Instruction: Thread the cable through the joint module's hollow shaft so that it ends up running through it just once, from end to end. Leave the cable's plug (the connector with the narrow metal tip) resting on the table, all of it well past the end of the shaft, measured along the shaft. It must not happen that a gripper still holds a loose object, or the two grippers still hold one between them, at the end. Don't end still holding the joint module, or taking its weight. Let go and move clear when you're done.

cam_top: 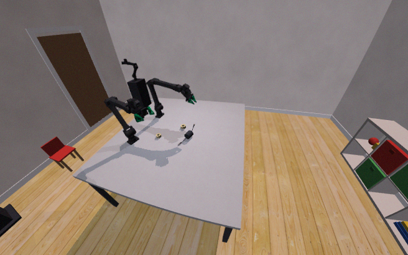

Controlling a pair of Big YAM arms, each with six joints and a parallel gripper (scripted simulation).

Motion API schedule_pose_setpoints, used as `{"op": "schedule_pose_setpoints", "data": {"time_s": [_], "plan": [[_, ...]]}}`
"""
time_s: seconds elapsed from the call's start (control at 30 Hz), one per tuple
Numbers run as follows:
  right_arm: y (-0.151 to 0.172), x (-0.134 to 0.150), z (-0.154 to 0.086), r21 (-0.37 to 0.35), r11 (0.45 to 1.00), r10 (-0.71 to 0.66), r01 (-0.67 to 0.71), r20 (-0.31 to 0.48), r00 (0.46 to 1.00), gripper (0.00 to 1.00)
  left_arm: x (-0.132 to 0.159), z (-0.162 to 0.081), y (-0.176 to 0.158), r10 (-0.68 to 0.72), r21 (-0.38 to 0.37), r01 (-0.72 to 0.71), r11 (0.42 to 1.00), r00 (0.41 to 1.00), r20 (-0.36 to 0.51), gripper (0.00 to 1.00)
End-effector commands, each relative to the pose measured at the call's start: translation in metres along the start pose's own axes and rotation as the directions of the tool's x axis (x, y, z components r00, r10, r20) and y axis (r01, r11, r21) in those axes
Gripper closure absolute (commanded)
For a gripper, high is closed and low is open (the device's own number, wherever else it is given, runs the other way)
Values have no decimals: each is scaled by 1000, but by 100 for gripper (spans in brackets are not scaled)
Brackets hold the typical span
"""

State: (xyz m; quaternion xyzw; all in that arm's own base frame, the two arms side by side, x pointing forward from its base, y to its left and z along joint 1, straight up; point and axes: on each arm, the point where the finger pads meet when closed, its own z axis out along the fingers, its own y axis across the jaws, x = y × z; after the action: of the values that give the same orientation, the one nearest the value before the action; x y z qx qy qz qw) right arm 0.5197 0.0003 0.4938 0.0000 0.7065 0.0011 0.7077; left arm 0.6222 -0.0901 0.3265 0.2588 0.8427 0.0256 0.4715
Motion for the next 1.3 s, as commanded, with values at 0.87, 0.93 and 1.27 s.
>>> {"op": "schedule_pose_setpoints", "data": {"time_s": [0.87,0.93,1.27], "plan": [[-6,-7,-4,13,1000,-8,8,6,1000,0,-29,-165,75,-320,-186,471,863,792,520,68],[-6,-7,-4,13,1000,-8,8,6,1000,0,-29,-165,75,-320,-186,471,863,792,520,68],[-7,-13,-4,14,1000,-9,8,17,1000,0,-63,-202,96,-264,-211,459,863,766,587,68]]}}
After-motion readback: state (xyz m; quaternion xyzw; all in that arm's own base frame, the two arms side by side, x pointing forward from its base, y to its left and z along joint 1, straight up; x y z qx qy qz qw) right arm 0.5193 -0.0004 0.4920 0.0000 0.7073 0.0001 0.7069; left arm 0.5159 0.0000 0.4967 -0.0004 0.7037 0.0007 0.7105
